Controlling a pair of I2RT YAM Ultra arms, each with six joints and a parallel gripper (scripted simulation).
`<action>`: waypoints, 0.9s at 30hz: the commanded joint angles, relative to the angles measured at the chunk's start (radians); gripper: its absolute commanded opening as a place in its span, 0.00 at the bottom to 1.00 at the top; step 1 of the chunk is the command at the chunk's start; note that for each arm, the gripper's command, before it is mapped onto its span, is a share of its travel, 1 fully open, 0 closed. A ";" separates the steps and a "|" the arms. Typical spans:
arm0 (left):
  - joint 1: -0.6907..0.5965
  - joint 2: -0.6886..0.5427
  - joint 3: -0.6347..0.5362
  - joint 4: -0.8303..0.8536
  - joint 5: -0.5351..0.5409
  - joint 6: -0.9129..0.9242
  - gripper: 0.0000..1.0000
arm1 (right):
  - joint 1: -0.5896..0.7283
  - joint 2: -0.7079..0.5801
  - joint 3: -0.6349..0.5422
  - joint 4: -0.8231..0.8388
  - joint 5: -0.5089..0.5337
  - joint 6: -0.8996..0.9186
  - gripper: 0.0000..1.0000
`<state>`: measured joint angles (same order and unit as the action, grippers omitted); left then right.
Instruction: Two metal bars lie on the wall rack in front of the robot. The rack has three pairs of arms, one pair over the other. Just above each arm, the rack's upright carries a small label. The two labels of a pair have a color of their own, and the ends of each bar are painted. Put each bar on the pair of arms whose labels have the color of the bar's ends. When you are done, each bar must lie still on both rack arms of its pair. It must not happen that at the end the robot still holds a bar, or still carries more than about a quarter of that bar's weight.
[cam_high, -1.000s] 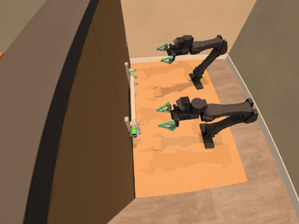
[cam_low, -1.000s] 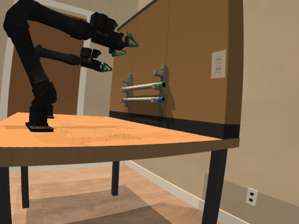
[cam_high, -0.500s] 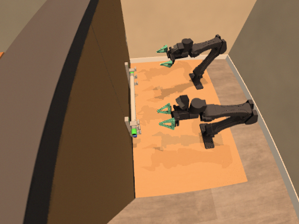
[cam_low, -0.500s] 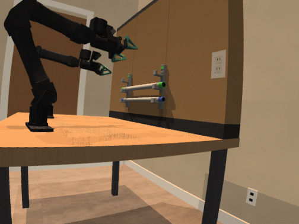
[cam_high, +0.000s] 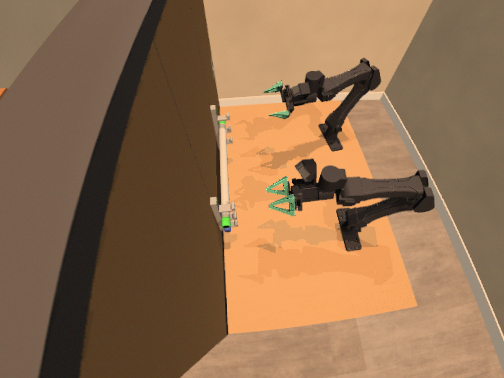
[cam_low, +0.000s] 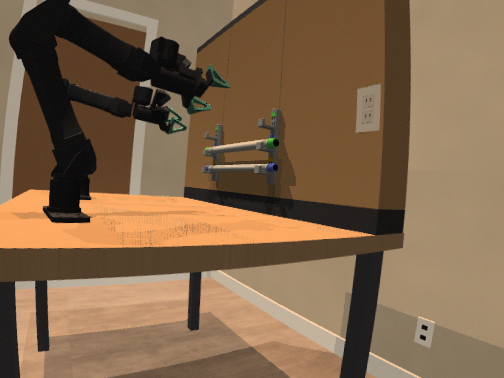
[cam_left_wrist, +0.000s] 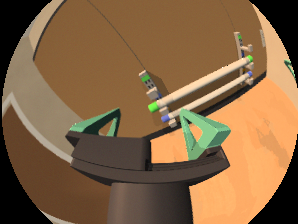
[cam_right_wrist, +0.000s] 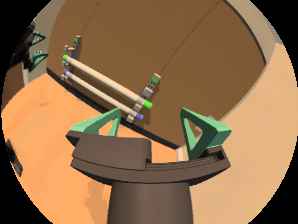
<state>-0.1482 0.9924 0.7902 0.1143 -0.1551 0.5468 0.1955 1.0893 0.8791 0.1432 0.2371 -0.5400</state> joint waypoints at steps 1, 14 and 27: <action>-0.020 -0.033 -0.016 0.056 -0.021 0.055 1.00 | 0.015 0.011 -0.014 0.049 0.030 -0.054 1.00; -0.070 -0.047 -0.084 0.110 -0.073 0.232 1.00 | 0.069 0.042 -0.057 0.122 0.102 -0.229 1.00; -0.113 -0.055 -0.142 0.161 -0.118 0.383 1.00 | 0.112 0.076 -0.094 0.194 0.161 -0.379 1.00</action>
<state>-0.2417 0.9749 0.6628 0.2211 -0.2516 0.8764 0.2935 1.1522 0.7990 0.2863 0.3706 -0.8650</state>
